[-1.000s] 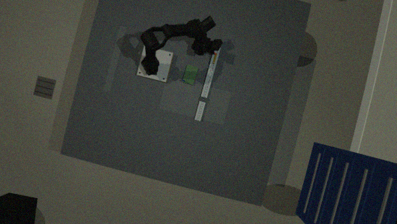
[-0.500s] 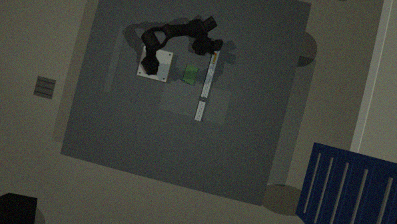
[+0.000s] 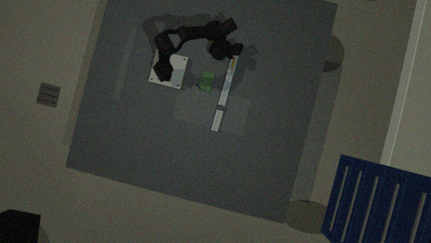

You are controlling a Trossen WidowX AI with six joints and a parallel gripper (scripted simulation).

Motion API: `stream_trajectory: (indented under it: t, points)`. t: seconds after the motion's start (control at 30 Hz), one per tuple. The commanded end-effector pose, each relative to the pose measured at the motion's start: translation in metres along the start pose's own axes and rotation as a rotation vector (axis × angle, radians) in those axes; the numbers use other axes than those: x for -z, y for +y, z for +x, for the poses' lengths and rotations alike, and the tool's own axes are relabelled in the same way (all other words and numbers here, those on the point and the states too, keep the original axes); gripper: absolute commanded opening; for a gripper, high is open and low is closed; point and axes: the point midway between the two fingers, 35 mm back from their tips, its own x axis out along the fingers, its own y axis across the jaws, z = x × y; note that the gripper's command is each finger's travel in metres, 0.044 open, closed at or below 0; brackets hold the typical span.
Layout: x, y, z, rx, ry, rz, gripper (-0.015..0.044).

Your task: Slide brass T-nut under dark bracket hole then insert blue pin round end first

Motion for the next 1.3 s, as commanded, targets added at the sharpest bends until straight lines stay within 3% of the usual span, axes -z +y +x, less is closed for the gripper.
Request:
stream_trajectory:
  t: [0.0, 1.27]
  points:
    - [0.0006, 0.0016, -0.0002, 0.01, 0.002, -0.003, -0.015]
    - [0.0009, 0.0055, 0.0009, 0.098, 0.003, -0.026, -0.015]
